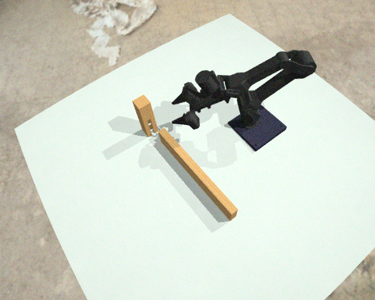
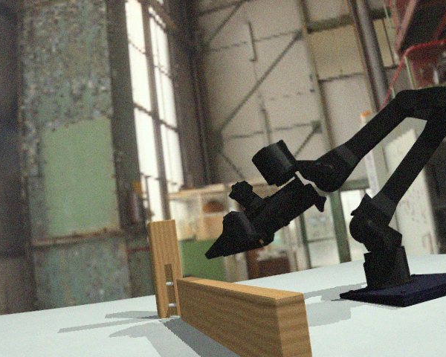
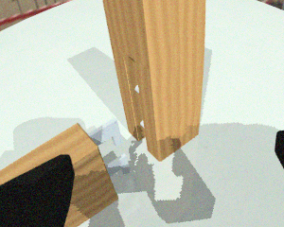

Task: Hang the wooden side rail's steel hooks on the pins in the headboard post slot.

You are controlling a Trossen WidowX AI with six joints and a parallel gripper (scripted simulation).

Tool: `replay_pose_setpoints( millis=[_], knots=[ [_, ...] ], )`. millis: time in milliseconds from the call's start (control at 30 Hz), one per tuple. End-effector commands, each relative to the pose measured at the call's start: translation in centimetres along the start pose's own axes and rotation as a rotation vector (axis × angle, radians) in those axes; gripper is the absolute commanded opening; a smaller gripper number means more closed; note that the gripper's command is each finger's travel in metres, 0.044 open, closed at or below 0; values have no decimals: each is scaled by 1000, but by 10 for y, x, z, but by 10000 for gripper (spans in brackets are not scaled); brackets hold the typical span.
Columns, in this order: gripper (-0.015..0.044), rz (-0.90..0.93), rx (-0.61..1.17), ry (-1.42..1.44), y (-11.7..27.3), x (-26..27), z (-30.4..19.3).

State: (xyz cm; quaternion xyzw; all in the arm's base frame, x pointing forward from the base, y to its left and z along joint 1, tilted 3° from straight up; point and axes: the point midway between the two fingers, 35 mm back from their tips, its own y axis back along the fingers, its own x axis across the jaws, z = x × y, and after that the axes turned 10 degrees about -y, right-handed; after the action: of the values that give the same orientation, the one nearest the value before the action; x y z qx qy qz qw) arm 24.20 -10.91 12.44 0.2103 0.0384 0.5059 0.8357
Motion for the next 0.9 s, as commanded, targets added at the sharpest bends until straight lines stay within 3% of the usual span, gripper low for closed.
replay_pose_setpoints(
  millis=[0,300,867],
  knots=[
    [440,-100,95,-90,-6,12,9],
    [440,-397,130,-143,1,57,37],
    [440,-402,126,-142,1,58,38]
  ],
)
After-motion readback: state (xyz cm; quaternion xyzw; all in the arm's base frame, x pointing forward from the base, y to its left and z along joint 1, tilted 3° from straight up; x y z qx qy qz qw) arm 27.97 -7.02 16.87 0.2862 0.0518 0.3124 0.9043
